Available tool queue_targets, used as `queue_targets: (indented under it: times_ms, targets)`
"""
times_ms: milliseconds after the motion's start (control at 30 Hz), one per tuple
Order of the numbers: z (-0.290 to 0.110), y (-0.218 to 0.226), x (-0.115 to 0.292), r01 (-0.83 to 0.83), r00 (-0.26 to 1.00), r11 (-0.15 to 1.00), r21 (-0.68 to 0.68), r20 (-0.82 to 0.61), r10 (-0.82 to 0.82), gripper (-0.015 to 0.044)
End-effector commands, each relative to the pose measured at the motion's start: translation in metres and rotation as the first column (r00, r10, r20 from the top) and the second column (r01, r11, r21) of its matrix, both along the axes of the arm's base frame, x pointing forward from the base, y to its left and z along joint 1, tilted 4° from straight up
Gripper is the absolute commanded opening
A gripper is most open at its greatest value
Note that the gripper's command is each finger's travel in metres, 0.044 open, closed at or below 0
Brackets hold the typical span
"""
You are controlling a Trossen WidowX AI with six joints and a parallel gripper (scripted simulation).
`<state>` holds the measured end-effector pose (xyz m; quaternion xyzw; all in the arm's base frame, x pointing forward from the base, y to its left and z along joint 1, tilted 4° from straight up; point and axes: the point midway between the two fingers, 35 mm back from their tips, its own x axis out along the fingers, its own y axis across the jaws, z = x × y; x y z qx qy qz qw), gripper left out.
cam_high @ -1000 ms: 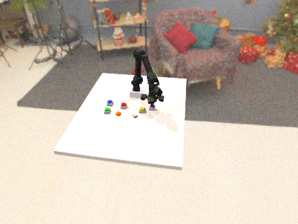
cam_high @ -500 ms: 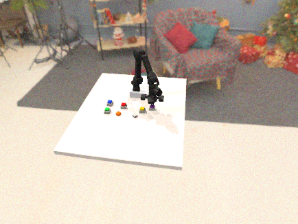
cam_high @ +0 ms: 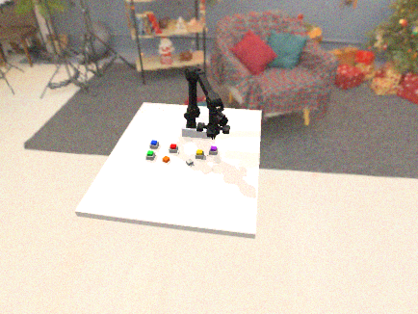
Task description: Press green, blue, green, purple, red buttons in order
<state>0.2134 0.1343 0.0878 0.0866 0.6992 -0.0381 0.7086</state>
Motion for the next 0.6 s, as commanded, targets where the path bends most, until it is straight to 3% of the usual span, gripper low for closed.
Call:
queue_targets:
  times_ms: [0, 133, 567]
  targets:
    - [0.031, -0.002, 0.001, -0.004, 1.0, 1.0, 0.009, 0.022, 0.004, 0.002]
    - [0.031, -0.009, 0.004, -0.004, 1.0, 1.0, 0.008, 0.023, 0.004, 0.002]
    - [0.021, -0.156, 0.018, -0.004, 1.0, 1.0, -0.015, 0.02, 0.004, 0.002]
